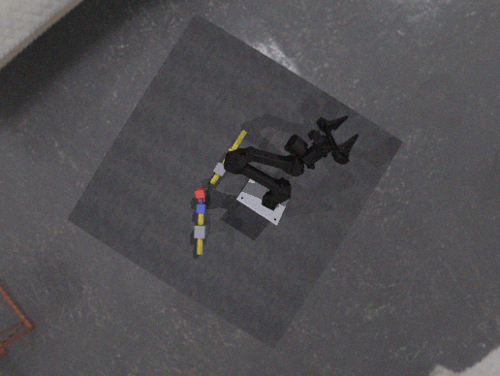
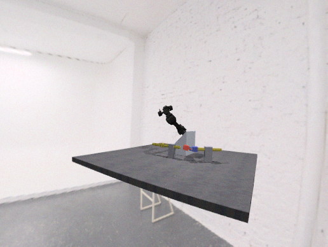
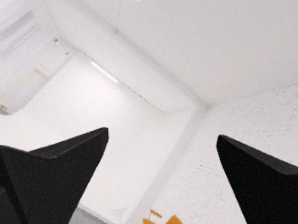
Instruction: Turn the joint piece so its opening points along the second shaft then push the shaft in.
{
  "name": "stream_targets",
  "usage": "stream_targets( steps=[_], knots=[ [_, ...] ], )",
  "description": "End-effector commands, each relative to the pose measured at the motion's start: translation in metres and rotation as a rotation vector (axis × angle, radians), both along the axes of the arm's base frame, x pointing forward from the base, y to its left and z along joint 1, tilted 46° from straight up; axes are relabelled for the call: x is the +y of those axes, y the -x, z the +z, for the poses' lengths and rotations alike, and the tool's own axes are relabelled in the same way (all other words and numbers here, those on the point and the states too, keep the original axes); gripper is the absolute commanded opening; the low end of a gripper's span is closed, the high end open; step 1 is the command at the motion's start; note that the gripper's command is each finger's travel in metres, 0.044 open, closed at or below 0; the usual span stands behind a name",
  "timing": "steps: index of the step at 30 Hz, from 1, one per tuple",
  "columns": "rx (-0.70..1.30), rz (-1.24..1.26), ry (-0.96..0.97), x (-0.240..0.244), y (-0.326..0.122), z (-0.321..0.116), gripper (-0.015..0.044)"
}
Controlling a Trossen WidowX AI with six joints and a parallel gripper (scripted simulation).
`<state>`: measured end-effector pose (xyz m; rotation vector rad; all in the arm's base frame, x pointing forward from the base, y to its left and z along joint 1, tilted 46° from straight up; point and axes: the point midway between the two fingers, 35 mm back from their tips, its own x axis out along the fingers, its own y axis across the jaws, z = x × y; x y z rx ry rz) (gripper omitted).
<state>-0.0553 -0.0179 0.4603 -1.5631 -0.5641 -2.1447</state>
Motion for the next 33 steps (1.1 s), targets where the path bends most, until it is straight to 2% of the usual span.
stream_targets(
  steps=[1,2,15,24,33],
  knots=[
    [0.0,0.0,0.0,0.0,0.0,0.0,0.0426],
    [0.0,0.0,0.0,0.0,0.0,0.0,0.044],
    [-0.265,0.29,-0.033,-0.041,0.059,0.002,0.044],
    [-0.471,0.503,-0.114,-0.097,0.089,-0.009,0.044],
    [-0.668,0.703,-0.24,-0.166,0.095,-0.03,0.044]
  ],
)
